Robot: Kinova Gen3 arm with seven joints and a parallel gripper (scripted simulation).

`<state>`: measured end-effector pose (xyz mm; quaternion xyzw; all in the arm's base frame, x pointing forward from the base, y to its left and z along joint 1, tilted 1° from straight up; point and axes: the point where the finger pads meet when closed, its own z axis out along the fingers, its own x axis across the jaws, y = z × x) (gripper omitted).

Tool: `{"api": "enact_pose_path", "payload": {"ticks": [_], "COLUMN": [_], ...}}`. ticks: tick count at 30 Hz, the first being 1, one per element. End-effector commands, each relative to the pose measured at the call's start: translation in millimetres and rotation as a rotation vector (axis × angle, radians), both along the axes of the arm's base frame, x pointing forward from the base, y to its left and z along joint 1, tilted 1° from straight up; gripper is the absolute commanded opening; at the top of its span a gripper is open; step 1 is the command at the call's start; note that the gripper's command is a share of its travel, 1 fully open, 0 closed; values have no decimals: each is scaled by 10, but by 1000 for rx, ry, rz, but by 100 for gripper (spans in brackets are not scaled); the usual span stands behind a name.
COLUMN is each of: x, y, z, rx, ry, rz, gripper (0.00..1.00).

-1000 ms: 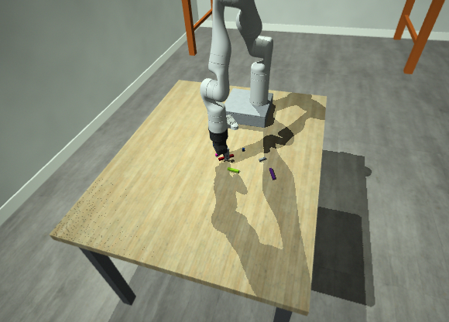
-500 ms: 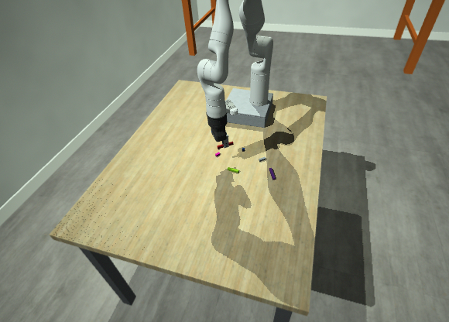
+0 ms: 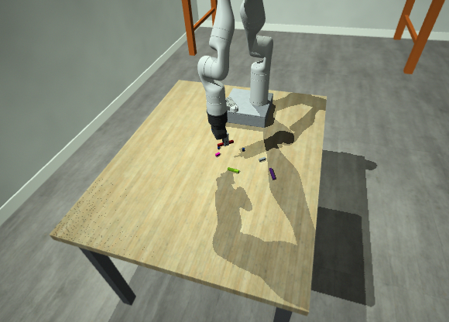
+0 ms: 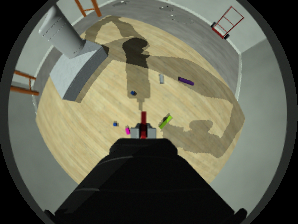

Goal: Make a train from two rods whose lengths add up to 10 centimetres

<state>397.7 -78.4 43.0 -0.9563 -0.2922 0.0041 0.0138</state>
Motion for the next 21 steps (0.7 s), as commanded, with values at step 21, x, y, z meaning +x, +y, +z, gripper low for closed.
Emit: {"api": "enact_pose_path", "payload": {"ticks": [21], "x": [-67], "y": [1114], "z": [36], "rx": [-4], "ry": [3], "rz": [50], "gripper": [24]}}
